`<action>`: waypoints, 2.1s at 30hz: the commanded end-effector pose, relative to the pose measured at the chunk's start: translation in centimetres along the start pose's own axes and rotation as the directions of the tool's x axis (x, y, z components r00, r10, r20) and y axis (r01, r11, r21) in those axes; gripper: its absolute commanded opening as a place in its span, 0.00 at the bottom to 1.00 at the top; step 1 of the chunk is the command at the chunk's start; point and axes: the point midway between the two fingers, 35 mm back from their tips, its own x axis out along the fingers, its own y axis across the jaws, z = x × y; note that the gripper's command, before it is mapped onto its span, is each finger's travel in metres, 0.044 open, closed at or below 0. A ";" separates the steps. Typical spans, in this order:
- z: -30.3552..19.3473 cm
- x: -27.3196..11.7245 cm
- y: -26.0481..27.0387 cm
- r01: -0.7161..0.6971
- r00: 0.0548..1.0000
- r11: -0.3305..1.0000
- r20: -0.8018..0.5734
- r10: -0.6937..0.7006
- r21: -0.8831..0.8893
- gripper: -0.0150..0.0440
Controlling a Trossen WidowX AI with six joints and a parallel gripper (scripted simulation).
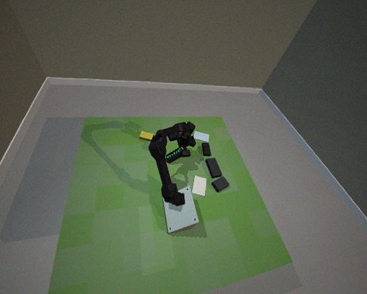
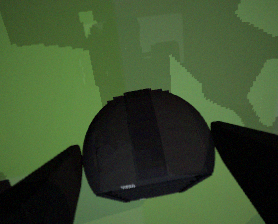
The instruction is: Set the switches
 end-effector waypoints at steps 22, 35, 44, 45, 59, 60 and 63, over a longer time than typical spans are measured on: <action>1.5 1.4 -0.1 0.008 1.000 1.000 -0.003 -0.008 -0.004 0.83; 2.2 2.1 -0.1 0.008 1.000 1.000 -0.003 -0.008 -0.004 0.83; 2.7 2.6 -0.1 0.008 1.000 1.000 -0.003 -0.008 -0.004 0.83; 2.8 2.7 -0.1 0.008 1.000 1.000 -0.003 -0.008 -0.004 0.83; 3.4 3.5 -0.1 0.008 1.000 1.000 -0.003 -0.008 -0.004 0.83; 3.5 3.5 -0.1 0.008 1.000 1.000 -0.003 -0.008 -0.004 0.83; 3.6 3.7 -0.1 0.008 1.000 1.000 -0.003 -0.008 -0.004 0.83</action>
